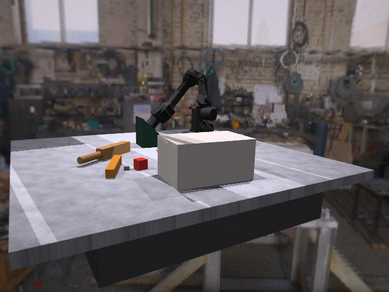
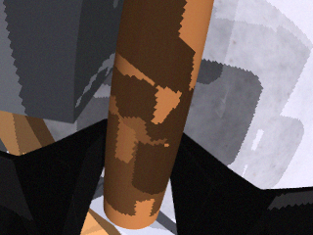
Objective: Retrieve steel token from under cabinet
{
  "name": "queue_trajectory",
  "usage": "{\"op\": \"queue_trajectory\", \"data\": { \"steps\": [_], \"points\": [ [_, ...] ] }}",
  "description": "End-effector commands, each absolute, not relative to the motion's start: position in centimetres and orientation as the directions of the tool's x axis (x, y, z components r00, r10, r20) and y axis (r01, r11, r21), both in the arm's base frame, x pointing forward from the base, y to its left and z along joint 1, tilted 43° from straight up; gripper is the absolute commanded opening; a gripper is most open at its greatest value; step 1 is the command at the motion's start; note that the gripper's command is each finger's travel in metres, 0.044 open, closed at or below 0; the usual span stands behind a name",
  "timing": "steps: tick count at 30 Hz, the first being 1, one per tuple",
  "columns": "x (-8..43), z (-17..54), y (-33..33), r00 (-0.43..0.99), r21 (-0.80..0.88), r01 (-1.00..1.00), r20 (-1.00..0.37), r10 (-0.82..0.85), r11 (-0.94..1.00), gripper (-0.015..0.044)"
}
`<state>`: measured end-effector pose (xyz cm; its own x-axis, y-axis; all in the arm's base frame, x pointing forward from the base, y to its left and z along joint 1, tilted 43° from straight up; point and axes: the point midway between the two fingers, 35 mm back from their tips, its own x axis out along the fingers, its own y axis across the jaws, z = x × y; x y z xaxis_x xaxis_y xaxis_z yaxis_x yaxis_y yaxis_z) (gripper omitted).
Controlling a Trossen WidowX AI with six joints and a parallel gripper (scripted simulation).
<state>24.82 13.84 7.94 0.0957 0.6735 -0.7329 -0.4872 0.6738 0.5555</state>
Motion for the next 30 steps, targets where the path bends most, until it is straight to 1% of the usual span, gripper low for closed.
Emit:
{"op": "queue_trajectory", "data": {
  "steps": [1,30],
  "points": [
    [24.8,8.8,14.6,0.095,0.558,-0.504,-0.722,0.685,0.659,0.0000],
    [24.8,10.2,16.1,0.096,0.559,-0.505,-0.721,0.686,0.658,0.0000]
  ]
}}
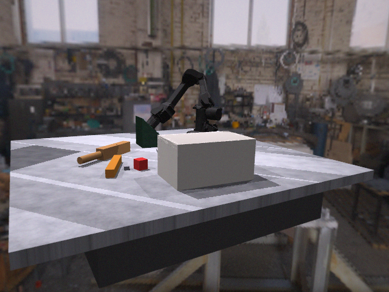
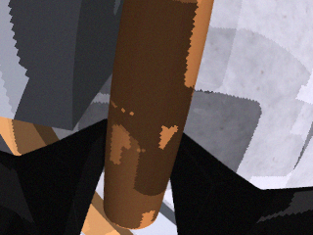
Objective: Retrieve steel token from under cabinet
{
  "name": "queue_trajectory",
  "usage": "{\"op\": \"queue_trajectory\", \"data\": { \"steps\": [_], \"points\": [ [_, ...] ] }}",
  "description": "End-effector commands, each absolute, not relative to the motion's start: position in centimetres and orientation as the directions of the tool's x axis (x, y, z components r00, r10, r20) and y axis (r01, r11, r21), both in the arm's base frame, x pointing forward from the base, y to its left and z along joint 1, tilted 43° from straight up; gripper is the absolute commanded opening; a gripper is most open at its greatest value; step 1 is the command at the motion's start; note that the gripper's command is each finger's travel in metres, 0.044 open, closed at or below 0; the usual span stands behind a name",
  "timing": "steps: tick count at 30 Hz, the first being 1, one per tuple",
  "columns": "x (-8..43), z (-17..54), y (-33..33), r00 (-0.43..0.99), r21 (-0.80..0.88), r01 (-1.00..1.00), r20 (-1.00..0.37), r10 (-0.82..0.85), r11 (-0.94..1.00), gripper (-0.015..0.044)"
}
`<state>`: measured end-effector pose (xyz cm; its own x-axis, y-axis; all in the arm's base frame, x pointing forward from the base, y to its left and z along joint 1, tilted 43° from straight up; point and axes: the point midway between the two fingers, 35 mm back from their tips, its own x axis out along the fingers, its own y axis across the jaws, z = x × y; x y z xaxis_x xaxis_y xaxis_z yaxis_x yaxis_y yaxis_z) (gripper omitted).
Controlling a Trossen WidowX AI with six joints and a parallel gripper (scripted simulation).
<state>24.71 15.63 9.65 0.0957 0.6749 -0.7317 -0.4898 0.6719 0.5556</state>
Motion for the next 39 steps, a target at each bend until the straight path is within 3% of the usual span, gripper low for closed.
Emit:
{"op": "queue_trajectory", "data": {
  "steps": [1,39],
  "points": [
    [24.78,10.23,16.09,0.096,0.560,-0.504,-0.721,0.686,0.658,0.0000],
    [24.79,10.19,16.05,0.096,0.653,-0.239,-0.721,0.686,0.719,0.0000]
  ]
}}
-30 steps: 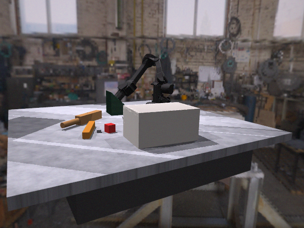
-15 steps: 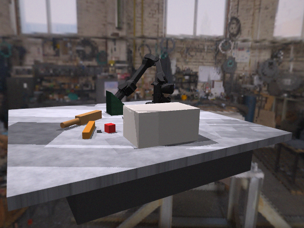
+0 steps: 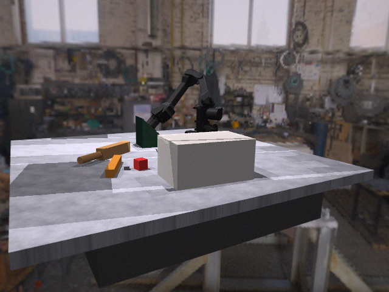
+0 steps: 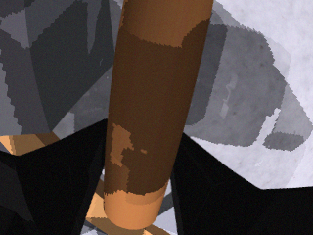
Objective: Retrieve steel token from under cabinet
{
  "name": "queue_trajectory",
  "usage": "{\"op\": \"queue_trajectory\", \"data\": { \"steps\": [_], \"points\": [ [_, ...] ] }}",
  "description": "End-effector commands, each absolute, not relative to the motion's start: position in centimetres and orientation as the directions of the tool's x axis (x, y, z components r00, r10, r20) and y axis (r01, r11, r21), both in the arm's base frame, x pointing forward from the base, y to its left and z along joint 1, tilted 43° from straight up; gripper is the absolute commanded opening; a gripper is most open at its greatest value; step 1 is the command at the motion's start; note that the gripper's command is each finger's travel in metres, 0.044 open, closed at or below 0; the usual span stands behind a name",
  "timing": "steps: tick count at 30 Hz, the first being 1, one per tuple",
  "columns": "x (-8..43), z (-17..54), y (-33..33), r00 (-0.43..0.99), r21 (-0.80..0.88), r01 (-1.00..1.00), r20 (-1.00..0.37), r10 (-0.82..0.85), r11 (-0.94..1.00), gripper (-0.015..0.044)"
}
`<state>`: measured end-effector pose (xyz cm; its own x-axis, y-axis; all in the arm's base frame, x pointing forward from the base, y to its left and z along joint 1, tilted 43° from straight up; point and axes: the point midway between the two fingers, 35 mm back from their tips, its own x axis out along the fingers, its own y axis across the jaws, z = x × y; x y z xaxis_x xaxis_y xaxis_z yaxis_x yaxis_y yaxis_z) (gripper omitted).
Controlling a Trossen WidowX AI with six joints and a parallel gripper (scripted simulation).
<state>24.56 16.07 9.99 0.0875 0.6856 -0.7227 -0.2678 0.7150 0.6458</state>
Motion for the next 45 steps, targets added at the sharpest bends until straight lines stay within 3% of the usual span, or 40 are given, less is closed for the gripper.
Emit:
{"op": "queue_trajectory", "data": {
  "steps": [1,45],
  "points": [
    [24.79,10.18,16.04,0.096,0.655,-0.231,-0.721,0.686,0.720,0.0000],
    [24.82,10.02,15.88,0.096,0.693,0.120,-0.721,0.686,0.711,0.0000]
  ]
}}
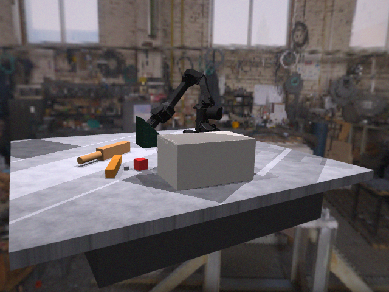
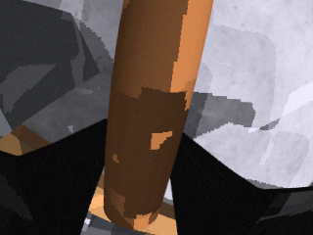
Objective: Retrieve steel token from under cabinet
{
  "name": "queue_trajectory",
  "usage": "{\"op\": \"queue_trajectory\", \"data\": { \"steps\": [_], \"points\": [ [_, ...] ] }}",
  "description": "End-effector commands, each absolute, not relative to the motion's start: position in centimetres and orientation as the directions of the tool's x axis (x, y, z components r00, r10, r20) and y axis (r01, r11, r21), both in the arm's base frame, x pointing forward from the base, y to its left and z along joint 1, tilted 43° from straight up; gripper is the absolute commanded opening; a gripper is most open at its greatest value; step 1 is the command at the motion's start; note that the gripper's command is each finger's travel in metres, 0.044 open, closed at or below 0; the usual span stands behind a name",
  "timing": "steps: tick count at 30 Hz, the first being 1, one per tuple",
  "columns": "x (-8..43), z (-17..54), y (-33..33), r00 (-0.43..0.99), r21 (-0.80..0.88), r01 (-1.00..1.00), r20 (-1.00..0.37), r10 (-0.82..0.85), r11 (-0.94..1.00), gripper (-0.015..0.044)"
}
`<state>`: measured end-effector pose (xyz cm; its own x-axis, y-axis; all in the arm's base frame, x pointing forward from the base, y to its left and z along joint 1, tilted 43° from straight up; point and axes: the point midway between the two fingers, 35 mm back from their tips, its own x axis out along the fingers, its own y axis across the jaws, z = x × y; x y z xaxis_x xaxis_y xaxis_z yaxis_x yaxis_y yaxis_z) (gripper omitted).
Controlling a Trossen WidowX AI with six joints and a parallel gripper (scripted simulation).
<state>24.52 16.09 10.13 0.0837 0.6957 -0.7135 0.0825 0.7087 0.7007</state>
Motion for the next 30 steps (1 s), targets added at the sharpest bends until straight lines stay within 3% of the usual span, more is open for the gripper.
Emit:
{"op": "queue_trajectory", "data": {
  "steps": [1,21,28,30],
  "points": [
    [24.82,10.02,15.87,0.096,0.693,0.128,-0.721,0.686,0.710,0.0000],
    [24.79,9.88,15.74,0.096,0.682,0.275,-0.721,0.686,0.678,0.0000],
    [24.60,10.12,15.88,0.087,0.692,0.255,-0.712,0.697,0.675,0.0184],
    [24.56,10.14,15.90,0.085,0.693,0.256,-0.711,0.698,0.674,0.0200]
  ]
}}
